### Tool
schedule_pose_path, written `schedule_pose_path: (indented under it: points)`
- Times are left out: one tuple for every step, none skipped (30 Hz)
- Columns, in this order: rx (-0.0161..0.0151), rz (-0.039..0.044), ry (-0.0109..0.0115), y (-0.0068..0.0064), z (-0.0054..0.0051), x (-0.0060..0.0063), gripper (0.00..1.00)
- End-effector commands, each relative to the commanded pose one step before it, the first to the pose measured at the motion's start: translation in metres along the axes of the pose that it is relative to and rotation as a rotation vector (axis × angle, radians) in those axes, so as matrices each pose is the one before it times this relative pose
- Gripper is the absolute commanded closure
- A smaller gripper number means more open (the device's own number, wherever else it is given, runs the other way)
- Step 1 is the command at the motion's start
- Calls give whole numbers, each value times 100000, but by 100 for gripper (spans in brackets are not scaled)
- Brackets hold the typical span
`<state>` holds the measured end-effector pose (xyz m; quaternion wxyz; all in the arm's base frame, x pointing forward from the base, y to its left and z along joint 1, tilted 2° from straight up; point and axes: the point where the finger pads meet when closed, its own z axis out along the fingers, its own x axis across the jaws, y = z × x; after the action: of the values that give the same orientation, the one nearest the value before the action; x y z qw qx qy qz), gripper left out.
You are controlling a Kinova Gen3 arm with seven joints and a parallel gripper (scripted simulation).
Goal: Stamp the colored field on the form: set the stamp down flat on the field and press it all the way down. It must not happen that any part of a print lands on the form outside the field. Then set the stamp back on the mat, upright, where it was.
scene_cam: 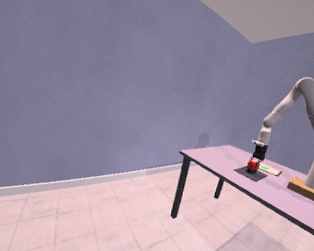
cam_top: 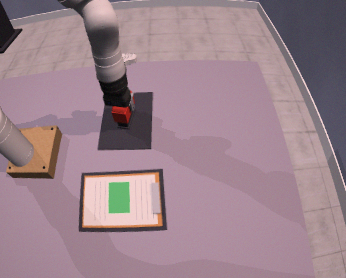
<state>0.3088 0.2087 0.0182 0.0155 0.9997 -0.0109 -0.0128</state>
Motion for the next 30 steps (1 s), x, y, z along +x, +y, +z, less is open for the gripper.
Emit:
schedule_pose_path:
  points:
    - [405,528,106,-75,196,-4,0]
    - [-3,0,-8,1,13,-3,0]
    - [-3,0,-6,1,13,-2,0]
    - [0,0,1,0,13,0,0]
    - [1,0,2,0,12,1,0]
    - [0,0,0,0,12,0,0]
    - [-1,0,-2,1,12,-1,0]
    - [0,0,0,0,0,0,0]
    - [0,0,0,0,0,0,0]
    - [-38,0,-101,13,13,-33,0]
    - [24,0,66,-8,11,22,0]
    - [20,0,54,-6,11,18,0]
    - [1,0,5,0,12,1,0]
    - [-11,0,-29,4,12,-10,0]
    - [-7,0,-17,2,11,-6,0]
    - [2,0,6,-1,11,2,0]
    - [4,0,12,-1,11,4,0]
    - [0,0,1,0,11,0,0]
    - [-3,0,-7,1,11,-2,0]
    - [-2,0,-5,1,11,-2,0]
    - [0,0,0,0,10,0,0]
    - [0,0,2,0,10,1,0]
    - [0,0,0,0,10,0,0]
    - [-1,0,-2,0,10,-1,0]
    - [0,0,0,0,0,0,0]
    - [0,0,0,0,0,0,0]
    - [-31,0,-83,10,11,-27,0]
    - [20,0,54,-7,9,18,0]
    - [16,0,44,-5,9,15,0]
    - [1,0,4,0,9,1,0]
